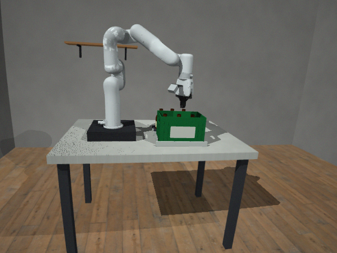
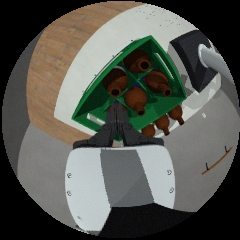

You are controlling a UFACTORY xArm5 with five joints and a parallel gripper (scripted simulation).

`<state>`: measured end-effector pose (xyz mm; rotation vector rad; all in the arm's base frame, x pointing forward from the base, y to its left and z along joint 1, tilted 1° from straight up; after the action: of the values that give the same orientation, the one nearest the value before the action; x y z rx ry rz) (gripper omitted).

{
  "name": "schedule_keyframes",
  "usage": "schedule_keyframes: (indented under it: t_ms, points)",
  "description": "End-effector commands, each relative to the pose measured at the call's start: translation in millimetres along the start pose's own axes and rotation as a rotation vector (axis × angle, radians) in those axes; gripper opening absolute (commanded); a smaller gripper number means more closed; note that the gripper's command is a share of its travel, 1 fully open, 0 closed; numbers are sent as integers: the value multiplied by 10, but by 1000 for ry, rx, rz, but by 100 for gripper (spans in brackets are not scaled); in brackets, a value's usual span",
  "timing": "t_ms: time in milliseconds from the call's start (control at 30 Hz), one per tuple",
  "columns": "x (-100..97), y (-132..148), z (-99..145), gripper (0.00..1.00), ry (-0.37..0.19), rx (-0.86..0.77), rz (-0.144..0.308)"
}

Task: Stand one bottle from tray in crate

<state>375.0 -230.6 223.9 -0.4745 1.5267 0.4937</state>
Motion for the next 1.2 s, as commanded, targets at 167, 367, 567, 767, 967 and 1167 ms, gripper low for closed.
schedule_keyframes:
  t_ms: [167,367,567,767,967,1167]
  points:
    - [-14,65,160,0,-1,-8,-4]
    - [-5,603,852,0,4,-90,-6]
    - [10,1118,1282,0,6,-131,-8]
    - [17,1578,1708,65,6,-131,-8]
    - [15,1990,2121,65,6,-131,-8]
    - [15,1990,2121,65,6,-131,-8]
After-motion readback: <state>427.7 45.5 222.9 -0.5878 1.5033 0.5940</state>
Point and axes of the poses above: the point where the finger pads meet when closed, its own x axis out along the fingers, its own y axis across the jaws, z = x × y, the point moved 5 cm from there along -x, back along the fingers, and after that the axes turned 4 degrees about -x, right-handed, at the moved point
